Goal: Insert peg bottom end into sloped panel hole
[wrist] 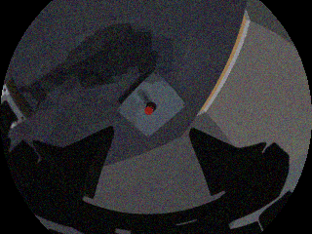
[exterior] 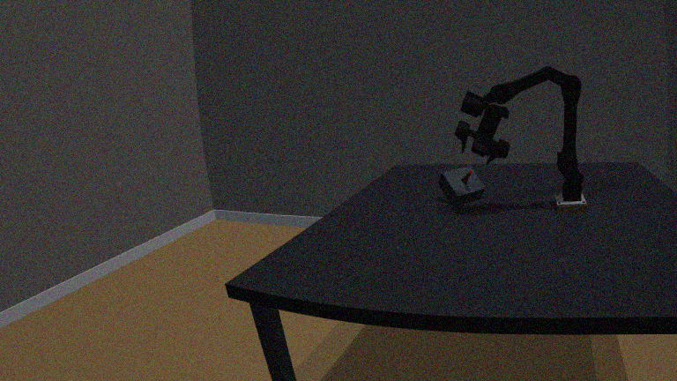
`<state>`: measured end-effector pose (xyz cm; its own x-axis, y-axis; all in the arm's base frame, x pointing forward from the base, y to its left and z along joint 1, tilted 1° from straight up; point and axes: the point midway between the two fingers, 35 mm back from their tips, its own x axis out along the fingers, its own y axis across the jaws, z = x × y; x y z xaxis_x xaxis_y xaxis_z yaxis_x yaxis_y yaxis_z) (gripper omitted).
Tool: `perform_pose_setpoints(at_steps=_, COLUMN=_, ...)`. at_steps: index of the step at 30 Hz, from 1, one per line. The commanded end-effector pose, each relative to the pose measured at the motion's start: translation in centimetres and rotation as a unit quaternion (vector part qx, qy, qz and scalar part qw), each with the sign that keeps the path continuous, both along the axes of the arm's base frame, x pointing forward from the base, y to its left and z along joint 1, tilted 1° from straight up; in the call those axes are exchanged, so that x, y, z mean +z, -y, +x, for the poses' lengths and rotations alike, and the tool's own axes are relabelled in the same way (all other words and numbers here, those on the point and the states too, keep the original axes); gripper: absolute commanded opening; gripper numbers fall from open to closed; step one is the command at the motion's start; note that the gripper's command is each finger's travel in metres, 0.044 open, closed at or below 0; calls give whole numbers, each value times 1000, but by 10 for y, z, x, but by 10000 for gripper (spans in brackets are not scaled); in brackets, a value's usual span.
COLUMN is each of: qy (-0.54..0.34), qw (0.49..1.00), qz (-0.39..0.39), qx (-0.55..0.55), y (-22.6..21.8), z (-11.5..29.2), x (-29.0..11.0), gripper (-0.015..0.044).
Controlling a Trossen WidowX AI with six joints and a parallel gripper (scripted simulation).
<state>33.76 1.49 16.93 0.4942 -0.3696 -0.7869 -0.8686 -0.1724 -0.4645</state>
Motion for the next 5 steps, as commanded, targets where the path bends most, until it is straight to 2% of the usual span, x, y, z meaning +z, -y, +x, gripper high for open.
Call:
perform_pose_setpoints(at_steps=1, qy=6, qw=1000, qz=1, qx=-2, y=-1, z=-2, x=5, gripper=440)
perform_pose_setpoints(at_steps=5, qy=6, qw=1000, qz=1, qx=-2, y=-1, z=-2, x=5, gripper=440)
